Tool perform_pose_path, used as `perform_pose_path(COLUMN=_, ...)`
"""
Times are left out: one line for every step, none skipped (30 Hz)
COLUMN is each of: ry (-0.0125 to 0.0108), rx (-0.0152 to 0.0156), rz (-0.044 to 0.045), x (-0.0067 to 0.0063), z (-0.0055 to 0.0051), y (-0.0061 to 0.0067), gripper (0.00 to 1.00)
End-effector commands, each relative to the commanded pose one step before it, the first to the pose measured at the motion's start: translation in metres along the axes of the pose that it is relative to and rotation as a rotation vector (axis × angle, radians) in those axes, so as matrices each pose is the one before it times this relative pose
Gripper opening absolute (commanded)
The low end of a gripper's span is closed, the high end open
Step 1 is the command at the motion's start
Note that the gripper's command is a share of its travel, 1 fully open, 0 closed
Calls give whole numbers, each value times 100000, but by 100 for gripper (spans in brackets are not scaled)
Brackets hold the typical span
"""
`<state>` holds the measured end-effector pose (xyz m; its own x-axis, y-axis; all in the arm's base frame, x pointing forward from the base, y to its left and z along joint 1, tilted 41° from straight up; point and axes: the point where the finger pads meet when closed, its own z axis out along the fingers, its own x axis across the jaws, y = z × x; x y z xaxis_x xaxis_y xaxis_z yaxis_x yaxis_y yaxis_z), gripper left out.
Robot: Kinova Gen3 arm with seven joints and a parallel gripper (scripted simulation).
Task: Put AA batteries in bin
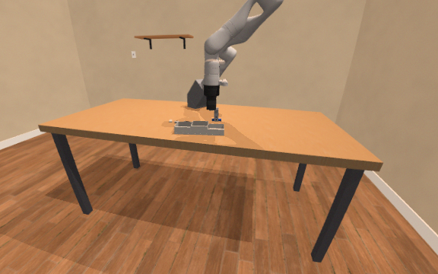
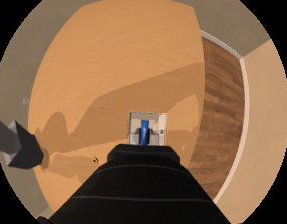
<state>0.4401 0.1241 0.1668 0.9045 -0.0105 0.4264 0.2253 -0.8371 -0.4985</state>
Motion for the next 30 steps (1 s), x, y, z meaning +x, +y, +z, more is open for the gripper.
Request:
perform_pose_path(ry=-179, rx=-412, rz=-310, x=-142, z=847, y=109, gripper=31)
perform_pose_path(ry=-4, rx=-3, rz=2, x=-2, z=200, y=0, gripper=31)
perform_pose_path(ry=-1, rx=-3, rz=-1, x=0, z=199, y=0, gripper=31)
perform_pose_path(ry=1, rx=-3, rz=-4, x=2, z=199, y=0, gripper=31)
perform_pose_path(ry=3, rx=-3, rz=-6, x=3, z=199, y=0, gripper=31)
perform_pose_path(ry=5, rx=-3, rz=-8, x=5, z=199, y=0, gripper=31)
perform_pose_path(ry=7, rx=-4, rz=-10, x=6, z=199, y=0, gripper=31)
perform_pose_path(ry=9, rx=-4, rz=-11, x=8, z=199, y=0, gripper=31)
perform_pose_path(ry=11, rx=-4, rz=-14, x=9, z=199, y=1, gripper=31)
perform_pose_path(ry=14, rx=-4, rz=-16, x=11, z=199, y=1, gripper=31)
perform_pose_path(ry=0, rx=0, rz=0, x=0, z=0, y=0, gripper=31)
perform_pose_path(ry=0, rx=0, rz=0, x=0, z=0, y=0, gripper=31)
perform_pose_path(ry=85, rx=-66, rz=96, x=27, z=173, y=61, gripper=31)
perform_pose_path(ry=-16, rx=28, rz=-81, x=7, z=213, y=-30, gripper=31)
perform_pose_path(ry=-12, rx=26, rz=-79, x=9, z=213, y=-28, gripper=31)
perform_pose_path(ry=25, rx=-3, rz=-30, x=20, z=200, y=0, gripper=31)
perform_pose_path(ry=29, rx=-4, rz=-31, x=22, z=199, y=1, gripper=31)
perform_pose_path(ry=30, rx=-3, rz=-33, x=23, z=200, y=1, gripper=31)
perform_pose_path(ry=26, rx=-3, rz=-28, x=20, z=200, y=0, gripper=31)
perform_pose_path(ry=15, rx=-2, rz=-17, x=12, z=200, y=0, gripper=31)
perform_pose_path(ry=3, rx=-1, rz=-4, x=3, z=200, y=-1, gripper=31)
perform_pose_path(ry=-46, rx=1, rz=46, x=-50, z=141, y=13, gripper=31)
perform_pose_path(ry=-4, rx=-56, rz=176, x=-51, z=-25, y=70, gripper=31)
perform_pose_path(ry=31, rx=-42, rz=132, x=-21, z=-26, y=64, gripper=31)
perform_pose_path(ry=59, rx=-5, rz=103, x=2, z=-33, y=49, gripper=31)
perform_pose_path(ry=16, rx=18, rz=32, x=-3, z=-11, y=12, gripper=31)
perform_pose_path(ry=7, rx=24, rz=8, x=0, z=-5, y=-1, gripper=31)
perform_pose_path(ry=0, rx=0, rz=0, x=0, z=0, y=0, gripper=31)
perform_pose_path(ry=0, rx=0, rz=0, x=0, z=0, y=0, gripper=31)
perform_pose_path(ry=-192, rx=357, rz=275, x=-35, z=-110, y=-152, gripper=31)
